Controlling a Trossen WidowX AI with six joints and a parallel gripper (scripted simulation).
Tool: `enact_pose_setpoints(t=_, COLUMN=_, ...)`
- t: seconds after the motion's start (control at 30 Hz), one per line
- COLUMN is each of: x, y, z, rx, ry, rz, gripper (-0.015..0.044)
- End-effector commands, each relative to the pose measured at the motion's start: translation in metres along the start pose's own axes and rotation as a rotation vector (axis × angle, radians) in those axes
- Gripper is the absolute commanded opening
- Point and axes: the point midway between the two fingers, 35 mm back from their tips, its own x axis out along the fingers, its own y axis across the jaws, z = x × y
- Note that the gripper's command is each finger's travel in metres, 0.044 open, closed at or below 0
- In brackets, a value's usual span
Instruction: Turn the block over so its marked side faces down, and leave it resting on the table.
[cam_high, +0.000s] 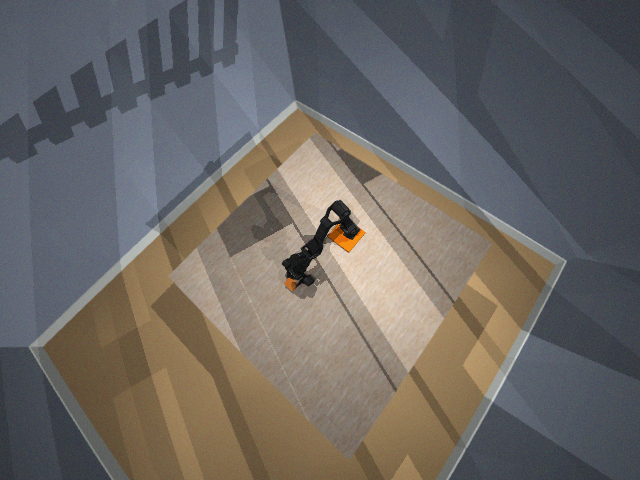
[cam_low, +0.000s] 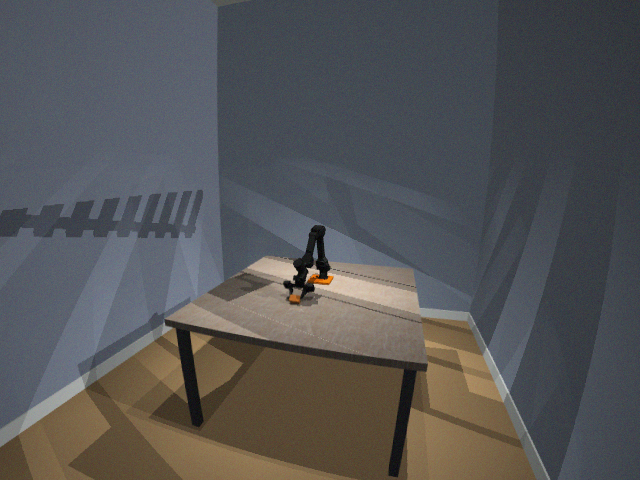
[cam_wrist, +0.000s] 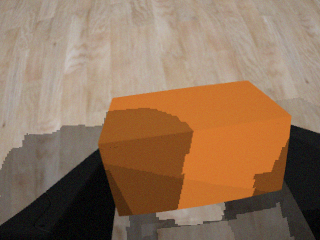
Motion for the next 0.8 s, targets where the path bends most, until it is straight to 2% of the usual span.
enact_pose_setpoints(t=0.0, x=0.002, y=0.001, z=-0.009, rx=0.007, ry=-0.037, rz=0.004, gripper=0.0)
enact_pose_setpoints(t=0.43, x=-0.011, y=0.004, z=-0.019, rx=-0.002, ry=-0.232, rz=0.006, gripper=0.0)
enact_pose_setpoints(t=0.77, x=-0.014, y=0.004, z=-0.017, rx=-0.003, ry=-0.268, rz=0.006, gripper=0.0)
